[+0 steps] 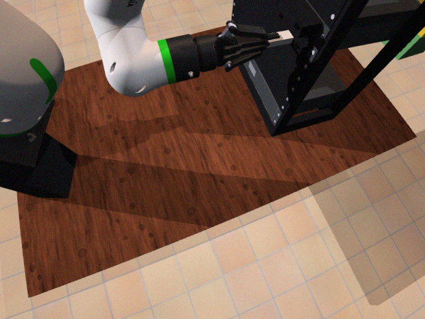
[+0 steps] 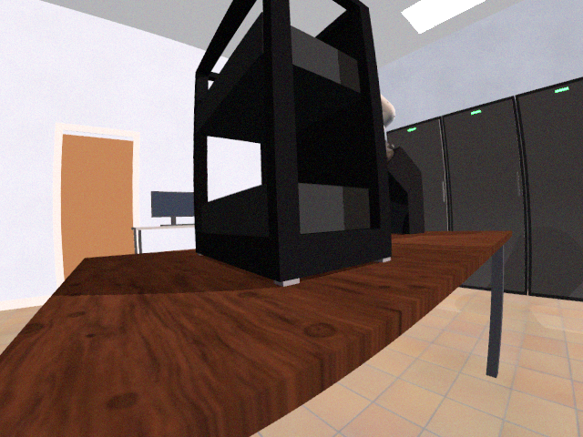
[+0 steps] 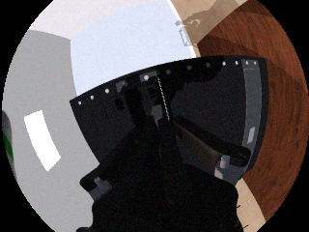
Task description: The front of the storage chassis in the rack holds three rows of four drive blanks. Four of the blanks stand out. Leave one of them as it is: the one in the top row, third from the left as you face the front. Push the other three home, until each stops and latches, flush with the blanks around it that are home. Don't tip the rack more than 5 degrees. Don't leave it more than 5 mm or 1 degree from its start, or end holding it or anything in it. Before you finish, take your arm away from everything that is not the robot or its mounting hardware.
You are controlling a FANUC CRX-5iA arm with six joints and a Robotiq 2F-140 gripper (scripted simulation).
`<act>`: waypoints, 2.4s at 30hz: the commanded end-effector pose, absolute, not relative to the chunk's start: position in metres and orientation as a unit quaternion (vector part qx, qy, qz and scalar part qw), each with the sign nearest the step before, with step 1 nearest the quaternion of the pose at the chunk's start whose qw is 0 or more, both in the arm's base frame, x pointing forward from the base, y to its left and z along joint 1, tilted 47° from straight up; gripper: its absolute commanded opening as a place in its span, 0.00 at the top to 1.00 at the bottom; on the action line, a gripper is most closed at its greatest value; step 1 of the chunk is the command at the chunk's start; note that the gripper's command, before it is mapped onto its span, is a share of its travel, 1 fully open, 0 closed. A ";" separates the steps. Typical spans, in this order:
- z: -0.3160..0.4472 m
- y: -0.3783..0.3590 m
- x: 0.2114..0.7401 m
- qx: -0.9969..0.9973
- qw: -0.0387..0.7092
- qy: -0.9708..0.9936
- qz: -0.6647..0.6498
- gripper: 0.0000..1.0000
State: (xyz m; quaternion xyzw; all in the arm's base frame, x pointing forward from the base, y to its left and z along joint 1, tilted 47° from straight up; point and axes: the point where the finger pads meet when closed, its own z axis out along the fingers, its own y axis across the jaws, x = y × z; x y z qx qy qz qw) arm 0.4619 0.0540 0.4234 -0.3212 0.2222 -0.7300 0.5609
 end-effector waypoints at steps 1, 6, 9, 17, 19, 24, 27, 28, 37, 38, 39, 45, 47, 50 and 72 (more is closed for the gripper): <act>0.425 0.055 0.463 -0.321 0.561 0.222 -0.730 1.00; 0.425 0.055 0.464 -0.321 0.561 0.222 -0.730 1.00; 0.425 0.055 0.464 -0.321 0.561 0.222 -0.730 1.00; 0.426 0.055 0.465 -0.321 0.561 0.222 -0.730 1.00; 0.427 0.055 0.466 -0.321 0.561 0.222 -0.730 1.00; 0.427 0.055 0.466 -0.321 0.561 0.222 -0.730 1.00; 0.427 0.055 0.466 -0.321 0.561 0.222 -0.730 1.00; 0.427 0.055 0.466 -0.321 0.561 0.222 -0.730 1.00; 0.429 0.055 0.468 -0.321 0.561 0.222 -0.730 1.00; 0.429 0.055 0.468 -0.321 0.561 0.222 -0.730 1.00; 0.429 0.055 0.468 -0.321 0.561 0.222 -0.730 1.00; 0.429 0.055 0.468 -0.321 0.561 0.222 -0.730 1.00; 0.429 0.055 0.468 -0.321 0.561 0.222 -0.730 1.00; 0.430 0.055 0.469 -0.321 0.561 0.222 -0.730 1.00; 0.431 0.055 0.470 -0.321 0.561 0.222 -0.730 1.00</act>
